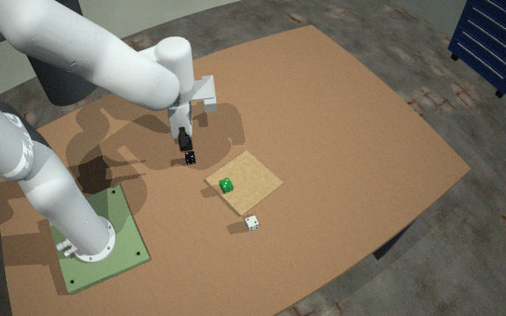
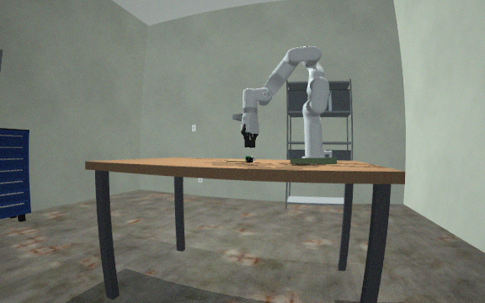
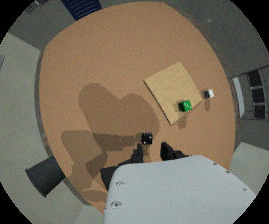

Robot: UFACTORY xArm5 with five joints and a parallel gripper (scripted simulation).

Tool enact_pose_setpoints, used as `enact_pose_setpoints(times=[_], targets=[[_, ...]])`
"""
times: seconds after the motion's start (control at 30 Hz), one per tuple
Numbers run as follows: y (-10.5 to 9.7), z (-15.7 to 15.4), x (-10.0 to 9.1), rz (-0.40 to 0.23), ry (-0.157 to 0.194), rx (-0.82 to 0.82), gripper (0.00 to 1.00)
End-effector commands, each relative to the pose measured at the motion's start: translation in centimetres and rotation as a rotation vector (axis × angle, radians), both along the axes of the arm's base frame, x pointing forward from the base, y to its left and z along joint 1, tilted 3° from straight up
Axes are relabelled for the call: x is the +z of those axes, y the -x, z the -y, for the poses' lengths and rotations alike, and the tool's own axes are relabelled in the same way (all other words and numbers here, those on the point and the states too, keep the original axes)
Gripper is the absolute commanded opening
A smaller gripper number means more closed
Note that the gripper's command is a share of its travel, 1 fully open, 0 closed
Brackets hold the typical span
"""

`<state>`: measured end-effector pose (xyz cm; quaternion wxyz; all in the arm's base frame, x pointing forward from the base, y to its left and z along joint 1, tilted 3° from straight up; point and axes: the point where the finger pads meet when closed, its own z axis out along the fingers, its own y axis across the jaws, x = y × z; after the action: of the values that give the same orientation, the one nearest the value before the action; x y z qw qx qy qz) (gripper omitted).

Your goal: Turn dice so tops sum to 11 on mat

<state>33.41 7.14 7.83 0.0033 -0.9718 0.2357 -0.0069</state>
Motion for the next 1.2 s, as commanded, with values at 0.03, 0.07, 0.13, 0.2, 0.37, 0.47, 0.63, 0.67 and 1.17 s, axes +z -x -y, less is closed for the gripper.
enact_pose_setpoints(times=[0.03, 0.07, 0.13, 0.2, 0.37, 0.47, 0.63, 0.67, 1.17], targets=[[-0.1, 0.0, -0.6, 0.003, -0.001, 0.0, 0.42], [-0.1, 0.0, -0.8, 0.003, -0.001, 0.0, 0.42], [-0.2, 0.0, -1.1, 0.003, -0.001, 0.0, 0.42], [-0.2, 0.0, -1.4, 0.003, -0.001, 0.0, 0.42], [-0.2, 0.1, -1.9, 0.003, -0.001, 0.0, 0.42], [-0.2, 0.1, -2.3, 0.003, -0.001, 0.0, 0.42], [-0.2, 0.1, -3.1, 0.003, -0.001, 0.0, 0.42], [-0.2, 0.1, -3.2, 0.003, -0.001, 0.0, 0.42], [-0.3, 0.2, -4.3, 0.003, -0.001, 0.0, 0.42]])
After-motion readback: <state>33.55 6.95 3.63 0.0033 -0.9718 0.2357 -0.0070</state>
